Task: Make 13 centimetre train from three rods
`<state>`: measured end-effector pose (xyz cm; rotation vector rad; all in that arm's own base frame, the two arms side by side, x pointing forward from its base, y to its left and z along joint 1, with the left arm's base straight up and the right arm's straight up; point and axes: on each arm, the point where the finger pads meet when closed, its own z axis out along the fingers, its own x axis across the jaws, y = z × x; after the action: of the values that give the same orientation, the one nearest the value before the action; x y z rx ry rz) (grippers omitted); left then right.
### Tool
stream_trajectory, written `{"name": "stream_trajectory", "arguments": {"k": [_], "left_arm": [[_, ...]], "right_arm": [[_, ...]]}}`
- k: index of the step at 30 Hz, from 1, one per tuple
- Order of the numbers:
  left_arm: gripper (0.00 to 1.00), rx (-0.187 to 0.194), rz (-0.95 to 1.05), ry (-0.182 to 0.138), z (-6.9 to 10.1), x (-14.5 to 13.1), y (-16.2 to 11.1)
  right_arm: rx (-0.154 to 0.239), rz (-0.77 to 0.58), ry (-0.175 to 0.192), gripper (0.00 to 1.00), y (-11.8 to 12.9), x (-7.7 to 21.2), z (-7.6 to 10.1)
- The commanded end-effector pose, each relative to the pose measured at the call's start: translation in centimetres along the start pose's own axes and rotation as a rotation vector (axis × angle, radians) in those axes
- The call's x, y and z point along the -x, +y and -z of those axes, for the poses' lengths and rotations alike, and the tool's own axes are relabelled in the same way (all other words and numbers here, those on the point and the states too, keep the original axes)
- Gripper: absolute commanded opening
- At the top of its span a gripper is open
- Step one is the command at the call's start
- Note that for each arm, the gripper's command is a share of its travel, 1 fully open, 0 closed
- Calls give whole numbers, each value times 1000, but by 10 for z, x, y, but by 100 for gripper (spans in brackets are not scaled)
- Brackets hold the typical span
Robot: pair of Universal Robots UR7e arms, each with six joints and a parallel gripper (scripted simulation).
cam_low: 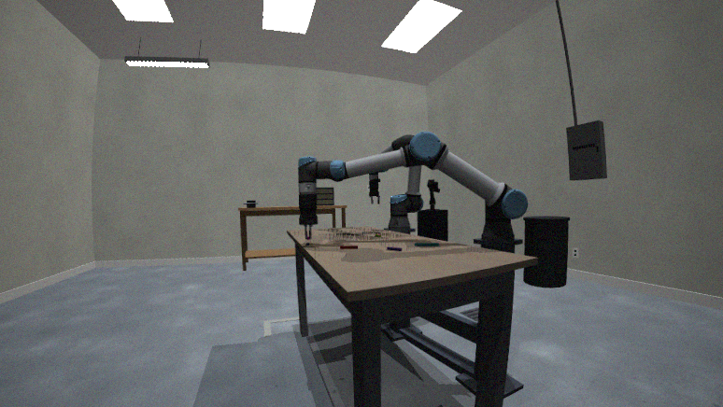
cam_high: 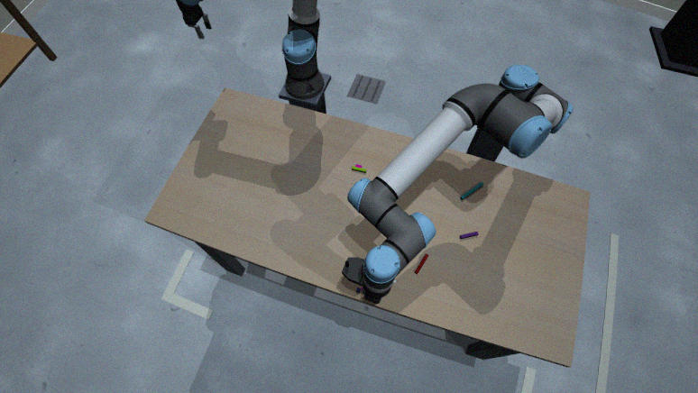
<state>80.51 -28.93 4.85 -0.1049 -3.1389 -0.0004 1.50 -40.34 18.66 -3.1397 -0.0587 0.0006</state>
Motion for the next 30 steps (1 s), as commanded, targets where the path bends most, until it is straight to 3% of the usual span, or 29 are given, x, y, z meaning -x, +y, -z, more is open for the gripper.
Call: {"name": "stream_trajectory", "arguments": {"k": [1,30], "left_arm": [[24,-1,0,-3,-10,1,0],[24,-1,0,-3,-14,1,0]], "right_arm": [[1,0,0,100,0,0,0],[1,0,0,100,0,0,0]]}}
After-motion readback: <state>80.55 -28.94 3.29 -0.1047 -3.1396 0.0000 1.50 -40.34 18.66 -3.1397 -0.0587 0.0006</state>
